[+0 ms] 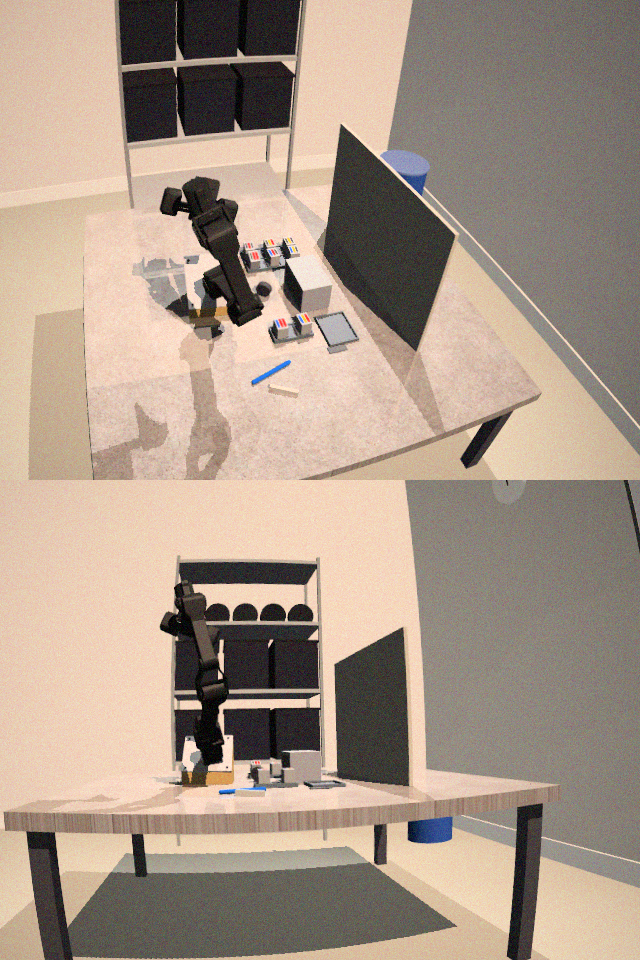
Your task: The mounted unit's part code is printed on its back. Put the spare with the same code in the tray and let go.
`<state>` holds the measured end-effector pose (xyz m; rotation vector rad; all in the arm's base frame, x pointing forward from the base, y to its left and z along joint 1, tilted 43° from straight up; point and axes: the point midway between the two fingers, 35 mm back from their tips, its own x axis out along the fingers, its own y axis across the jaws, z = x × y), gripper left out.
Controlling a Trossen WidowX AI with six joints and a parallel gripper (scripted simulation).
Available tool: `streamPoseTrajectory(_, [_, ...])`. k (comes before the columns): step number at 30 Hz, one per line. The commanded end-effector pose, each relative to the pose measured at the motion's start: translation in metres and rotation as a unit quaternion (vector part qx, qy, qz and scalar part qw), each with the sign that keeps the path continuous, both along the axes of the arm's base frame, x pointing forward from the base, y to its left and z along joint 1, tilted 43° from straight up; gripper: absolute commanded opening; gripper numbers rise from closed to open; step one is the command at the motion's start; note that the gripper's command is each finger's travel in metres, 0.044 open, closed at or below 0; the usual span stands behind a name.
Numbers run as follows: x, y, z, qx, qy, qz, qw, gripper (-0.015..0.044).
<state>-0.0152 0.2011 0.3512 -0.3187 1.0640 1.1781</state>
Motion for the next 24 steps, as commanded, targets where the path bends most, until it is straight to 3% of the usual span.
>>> streamPoseTrajectory(1, [0.041, 0.029, -0.018, -0.052, -0.030, -0.084, 0.995, 0.0440])
streamPoseTrajectory(12, [0.153, 0.048, -0.066, -0.170, -0.061, -0.247, 0.952, 0.0440])
streamPoseTrajectory(24, [0.300, -0.006, -0.141, -0.343, -0.065, -0.408, 0.843, 0.0440])
